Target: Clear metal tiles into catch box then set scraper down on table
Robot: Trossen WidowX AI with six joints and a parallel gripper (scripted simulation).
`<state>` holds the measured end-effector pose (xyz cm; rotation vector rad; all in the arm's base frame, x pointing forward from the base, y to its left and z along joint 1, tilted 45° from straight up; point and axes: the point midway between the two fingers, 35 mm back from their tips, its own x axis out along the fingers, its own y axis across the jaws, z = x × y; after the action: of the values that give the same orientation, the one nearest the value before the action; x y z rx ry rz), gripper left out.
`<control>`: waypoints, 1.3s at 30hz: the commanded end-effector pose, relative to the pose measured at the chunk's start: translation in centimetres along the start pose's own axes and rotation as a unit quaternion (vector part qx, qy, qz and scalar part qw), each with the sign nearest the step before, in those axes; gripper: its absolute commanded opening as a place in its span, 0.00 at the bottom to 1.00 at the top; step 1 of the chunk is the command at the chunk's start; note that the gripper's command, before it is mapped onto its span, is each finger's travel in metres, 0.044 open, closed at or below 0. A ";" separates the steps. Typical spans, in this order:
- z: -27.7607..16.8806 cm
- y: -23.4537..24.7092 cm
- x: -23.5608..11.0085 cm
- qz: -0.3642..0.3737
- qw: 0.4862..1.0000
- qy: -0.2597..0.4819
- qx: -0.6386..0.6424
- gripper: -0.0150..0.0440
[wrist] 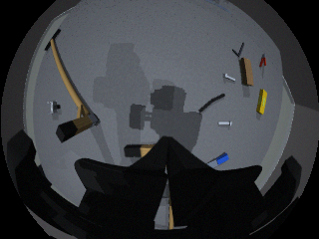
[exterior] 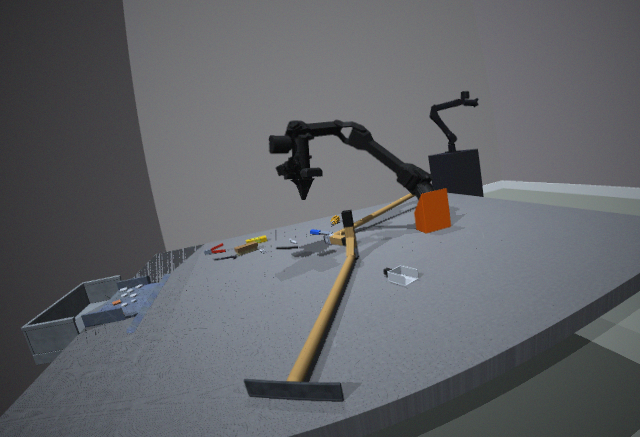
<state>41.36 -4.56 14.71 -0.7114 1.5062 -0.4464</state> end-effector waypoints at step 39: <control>9.1 20.6 0.2 0.038 0.991 -0.086 -0.097 0.25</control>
<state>46.92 10.31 1.16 -0.8217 1.4288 -0.1944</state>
